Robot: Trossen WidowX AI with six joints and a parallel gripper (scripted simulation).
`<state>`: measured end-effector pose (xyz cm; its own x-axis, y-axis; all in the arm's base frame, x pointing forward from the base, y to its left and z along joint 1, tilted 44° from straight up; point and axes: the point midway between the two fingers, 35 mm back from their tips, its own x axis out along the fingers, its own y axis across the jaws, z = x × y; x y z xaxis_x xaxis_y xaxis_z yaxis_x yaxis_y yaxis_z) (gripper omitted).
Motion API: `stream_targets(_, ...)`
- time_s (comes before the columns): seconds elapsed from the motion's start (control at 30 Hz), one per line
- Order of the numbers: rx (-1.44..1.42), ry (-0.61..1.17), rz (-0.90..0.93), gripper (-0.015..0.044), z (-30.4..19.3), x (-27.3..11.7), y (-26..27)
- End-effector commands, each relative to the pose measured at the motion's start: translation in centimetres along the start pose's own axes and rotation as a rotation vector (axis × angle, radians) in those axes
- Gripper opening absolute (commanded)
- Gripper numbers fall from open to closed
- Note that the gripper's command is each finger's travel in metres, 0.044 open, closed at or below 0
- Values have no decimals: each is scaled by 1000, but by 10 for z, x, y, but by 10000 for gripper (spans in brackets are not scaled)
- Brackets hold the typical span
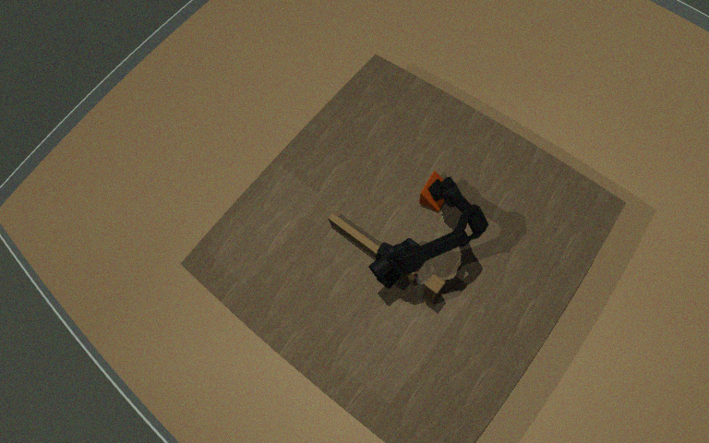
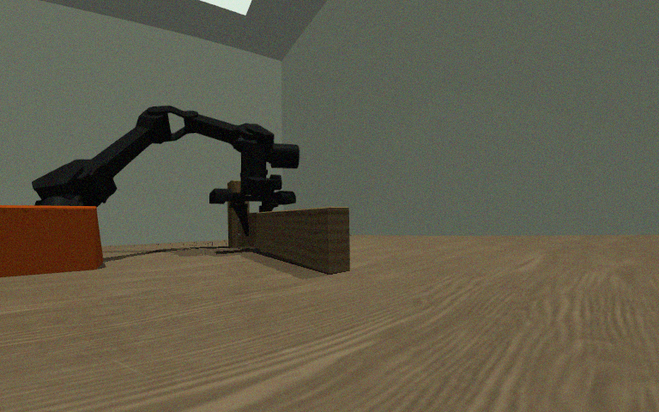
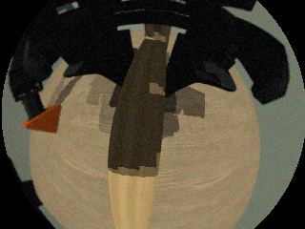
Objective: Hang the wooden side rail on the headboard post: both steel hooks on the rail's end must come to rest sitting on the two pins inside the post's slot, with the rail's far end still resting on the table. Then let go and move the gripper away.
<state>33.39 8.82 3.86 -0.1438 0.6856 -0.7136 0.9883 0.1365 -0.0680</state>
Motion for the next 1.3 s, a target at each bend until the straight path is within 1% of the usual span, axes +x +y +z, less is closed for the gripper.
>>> stream_targets(0.0, -1, -10, 6, 0, 2, -4, 1)
stream_targets(1.27, -1, -10, 6, 0, 2, -10, 1)
